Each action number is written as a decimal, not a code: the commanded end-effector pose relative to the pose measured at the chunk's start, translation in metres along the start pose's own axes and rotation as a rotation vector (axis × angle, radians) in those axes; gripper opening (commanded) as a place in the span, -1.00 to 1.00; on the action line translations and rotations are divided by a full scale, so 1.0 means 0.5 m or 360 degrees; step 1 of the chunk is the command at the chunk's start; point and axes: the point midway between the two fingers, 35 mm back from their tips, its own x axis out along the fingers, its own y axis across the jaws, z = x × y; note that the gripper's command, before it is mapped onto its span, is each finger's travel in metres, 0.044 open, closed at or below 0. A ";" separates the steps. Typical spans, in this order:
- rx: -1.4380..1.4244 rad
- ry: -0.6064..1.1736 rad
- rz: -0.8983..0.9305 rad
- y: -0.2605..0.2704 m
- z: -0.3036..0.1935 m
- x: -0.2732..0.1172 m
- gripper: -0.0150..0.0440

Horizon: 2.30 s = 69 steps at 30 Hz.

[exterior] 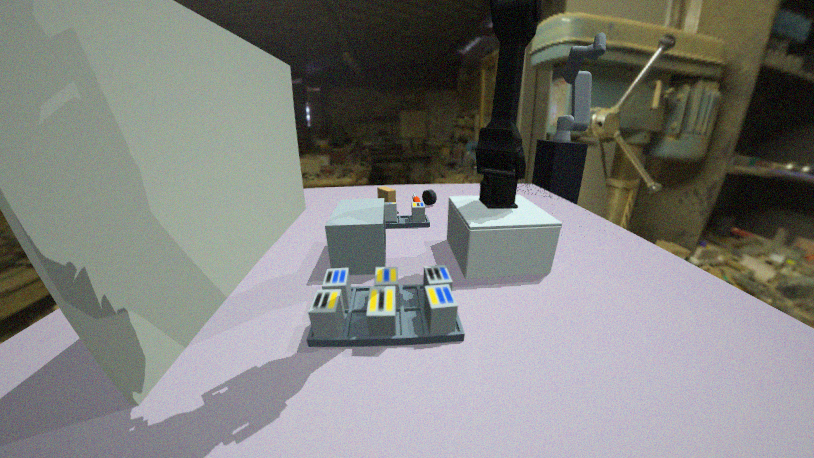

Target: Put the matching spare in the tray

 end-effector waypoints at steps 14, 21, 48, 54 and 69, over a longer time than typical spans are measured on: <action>-0.1727 -0.0337 -0.1359 -0.312 0.460 0.039 1.00; -0.2072 -0.0162 -0.2054 -0.373 0.644 -0.050 1.00; -0.1856 0.0943 -0.3205 -0.414 0.880 -0.350 1.00; -0.1856 0.0943 -0.3205 -0.414 0.880 -0.350 1.00; -0.2561 0.2437 -0.2827 -0.600 0.701 -0.404 1.00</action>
